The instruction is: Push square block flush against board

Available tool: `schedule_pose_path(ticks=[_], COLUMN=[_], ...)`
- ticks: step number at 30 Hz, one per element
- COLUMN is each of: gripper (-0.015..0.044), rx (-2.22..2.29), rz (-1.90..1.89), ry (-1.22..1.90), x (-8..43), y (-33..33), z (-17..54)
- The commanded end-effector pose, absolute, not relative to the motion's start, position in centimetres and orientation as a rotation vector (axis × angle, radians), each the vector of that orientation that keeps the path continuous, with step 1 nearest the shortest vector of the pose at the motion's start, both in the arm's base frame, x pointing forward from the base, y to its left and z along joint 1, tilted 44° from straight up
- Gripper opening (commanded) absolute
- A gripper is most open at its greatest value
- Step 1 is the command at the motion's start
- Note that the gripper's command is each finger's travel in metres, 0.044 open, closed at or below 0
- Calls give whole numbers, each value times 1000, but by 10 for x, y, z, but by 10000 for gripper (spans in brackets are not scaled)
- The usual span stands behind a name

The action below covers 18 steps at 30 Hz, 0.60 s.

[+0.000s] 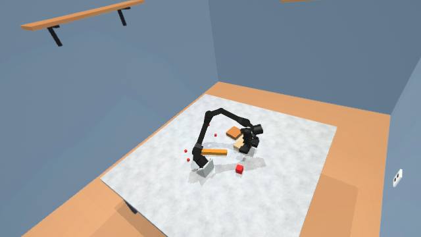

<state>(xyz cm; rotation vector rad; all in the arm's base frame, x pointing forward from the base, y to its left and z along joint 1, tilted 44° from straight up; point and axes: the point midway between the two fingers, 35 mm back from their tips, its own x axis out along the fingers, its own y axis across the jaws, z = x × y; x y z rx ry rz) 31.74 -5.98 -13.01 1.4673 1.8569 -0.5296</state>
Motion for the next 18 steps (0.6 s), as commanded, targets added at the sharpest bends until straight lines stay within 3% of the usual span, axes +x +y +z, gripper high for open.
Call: schedule_pose_path(ticks=[1, 18], gripper=[0, 0], rx=[1467, 1467], rz=[-525, -525], ry=[1867, 1867], x=[317, 319], y=[-52, -51], z=[-127, -126])
